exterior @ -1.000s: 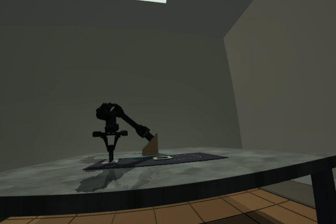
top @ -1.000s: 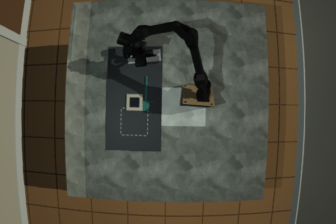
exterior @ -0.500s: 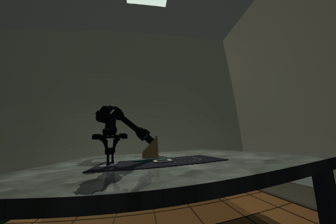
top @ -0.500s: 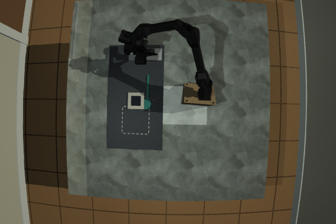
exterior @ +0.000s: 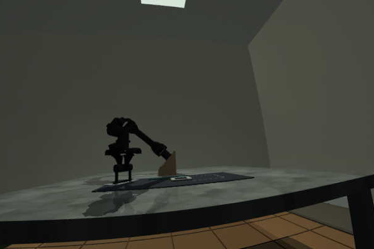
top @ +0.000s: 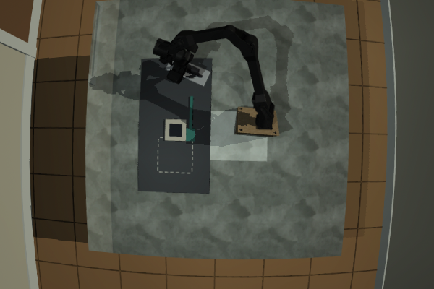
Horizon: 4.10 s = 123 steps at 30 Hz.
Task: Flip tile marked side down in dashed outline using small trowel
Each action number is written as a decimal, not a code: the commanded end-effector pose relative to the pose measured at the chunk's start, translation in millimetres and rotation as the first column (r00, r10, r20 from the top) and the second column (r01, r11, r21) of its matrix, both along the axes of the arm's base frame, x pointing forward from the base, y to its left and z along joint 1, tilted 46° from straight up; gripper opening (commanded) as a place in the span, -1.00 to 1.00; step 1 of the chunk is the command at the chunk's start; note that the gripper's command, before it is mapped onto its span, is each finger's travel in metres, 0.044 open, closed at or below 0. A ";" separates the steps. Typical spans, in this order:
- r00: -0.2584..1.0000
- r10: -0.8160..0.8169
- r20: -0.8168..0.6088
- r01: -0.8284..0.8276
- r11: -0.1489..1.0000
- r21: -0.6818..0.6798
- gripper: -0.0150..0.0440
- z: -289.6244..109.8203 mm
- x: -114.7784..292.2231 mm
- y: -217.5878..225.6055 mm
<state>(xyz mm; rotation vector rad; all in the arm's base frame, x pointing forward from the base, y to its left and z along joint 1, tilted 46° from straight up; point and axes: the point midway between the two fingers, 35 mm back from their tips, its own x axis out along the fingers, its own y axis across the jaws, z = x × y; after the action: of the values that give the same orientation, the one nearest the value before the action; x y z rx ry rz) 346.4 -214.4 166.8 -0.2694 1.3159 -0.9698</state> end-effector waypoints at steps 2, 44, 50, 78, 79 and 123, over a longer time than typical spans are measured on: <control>0.986 -0.115 0.119 0.116 0.993 -0.002 -0.05 -0.2 -0.5 -1.9; 0.790 -0.415 0.452 0.433 0.899 0.070 0.42 -0.2 -0.5 -1.9; 0.790 -0.415 0.452 0.433 0.899 0.070 0.42 -0.2 -0.5 -1.9; 0.977 -0.146 0.153 0.147 0.989 -0.002 0.42 29.1 -0.9 30.4; 0.984 -0.122 0.128 0.124 0.992 -0.003 0.42 29.1 -0.9 30.4; 0.221 0.704 -0.675 -0.637 0.628 0.446 0.42 26.9 -0.7 33.9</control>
<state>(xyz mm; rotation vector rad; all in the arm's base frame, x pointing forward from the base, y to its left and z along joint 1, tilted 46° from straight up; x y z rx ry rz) 346.3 -180.5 194.0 -1.1955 1.7716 -0.0196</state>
